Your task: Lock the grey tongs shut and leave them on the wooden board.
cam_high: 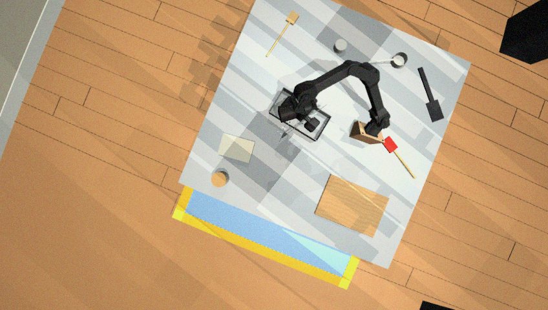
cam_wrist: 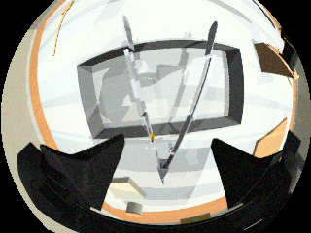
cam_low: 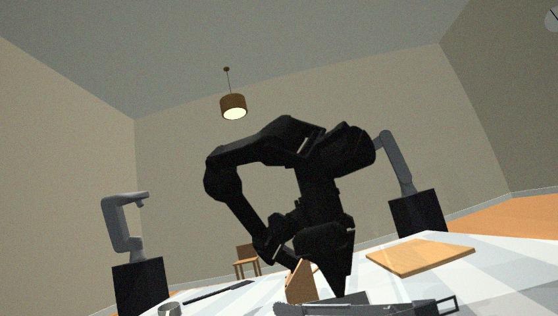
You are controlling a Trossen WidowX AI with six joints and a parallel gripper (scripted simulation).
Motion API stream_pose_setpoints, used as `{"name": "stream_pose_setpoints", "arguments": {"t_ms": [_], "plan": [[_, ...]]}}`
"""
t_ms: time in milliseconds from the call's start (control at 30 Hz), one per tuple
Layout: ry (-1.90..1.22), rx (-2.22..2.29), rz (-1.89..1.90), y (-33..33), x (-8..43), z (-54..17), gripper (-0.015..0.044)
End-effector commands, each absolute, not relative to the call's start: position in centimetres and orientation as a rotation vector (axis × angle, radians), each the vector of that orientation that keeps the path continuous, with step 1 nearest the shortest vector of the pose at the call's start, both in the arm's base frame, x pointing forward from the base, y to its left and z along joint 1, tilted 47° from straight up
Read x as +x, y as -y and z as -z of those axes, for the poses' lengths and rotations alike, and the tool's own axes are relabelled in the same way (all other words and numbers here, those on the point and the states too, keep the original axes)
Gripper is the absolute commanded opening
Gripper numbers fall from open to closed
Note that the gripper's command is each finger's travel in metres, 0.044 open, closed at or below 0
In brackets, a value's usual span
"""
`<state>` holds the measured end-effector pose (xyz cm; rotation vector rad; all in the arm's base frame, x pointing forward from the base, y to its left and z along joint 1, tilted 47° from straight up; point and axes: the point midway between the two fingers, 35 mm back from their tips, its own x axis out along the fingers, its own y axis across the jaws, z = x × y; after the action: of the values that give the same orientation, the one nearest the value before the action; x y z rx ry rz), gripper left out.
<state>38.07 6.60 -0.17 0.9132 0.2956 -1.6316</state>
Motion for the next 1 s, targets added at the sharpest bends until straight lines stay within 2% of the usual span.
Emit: {"name": "stream_pose_setpoints", "arguments": {"t_ms": [0, 967], "plan": [[-0.295, 0.904, 1.631, -6.1, 38.1, 0.8, 0.044], [-0.295, 0.905, 1.63, -2.7, 38.4, 4.1, 0.044]]}}
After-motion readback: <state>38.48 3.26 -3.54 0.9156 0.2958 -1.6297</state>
